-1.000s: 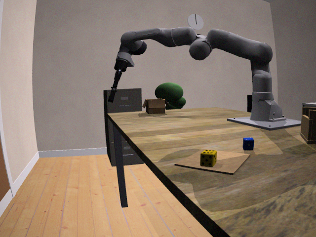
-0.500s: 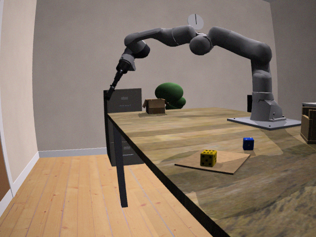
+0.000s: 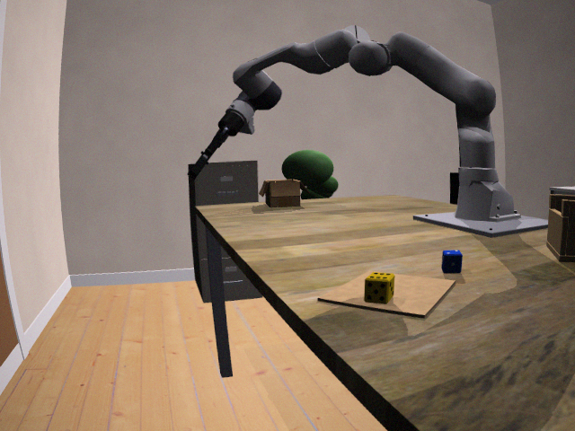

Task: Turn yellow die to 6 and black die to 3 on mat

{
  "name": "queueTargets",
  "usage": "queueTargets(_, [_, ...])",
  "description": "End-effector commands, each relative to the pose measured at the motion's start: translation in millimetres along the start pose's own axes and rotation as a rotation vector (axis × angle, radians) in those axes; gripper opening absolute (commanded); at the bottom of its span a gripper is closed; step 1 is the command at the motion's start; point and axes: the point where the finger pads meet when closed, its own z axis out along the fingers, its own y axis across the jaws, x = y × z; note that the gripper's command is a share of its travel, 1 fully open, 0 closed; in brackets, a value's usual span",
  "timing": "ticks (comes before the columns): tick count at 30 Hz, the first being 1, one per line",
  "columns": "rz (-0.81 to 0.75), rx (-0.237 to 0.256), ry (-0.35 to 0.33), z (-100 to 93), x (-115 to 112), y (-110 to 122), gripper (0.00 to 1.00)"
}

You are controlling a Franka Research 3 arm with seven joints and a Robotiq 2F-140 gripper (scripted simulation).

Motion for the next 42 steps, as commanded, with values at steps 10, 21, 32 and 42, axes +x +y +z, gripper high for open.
queueTargets(10, [-0.138,0.091,-0.225,-9.6,-11,-16,0.24])
queueTargets(21, [-0.142,0.172,-0.352,-15.9,4,-21,0.24])
queueTargets(32, [-0.129,0.277,-0.416,-17.2,39,-20,0.24])
queueTargets(42, [-0.108,0.375,-0.415,-13.5,87,-11,0.24])
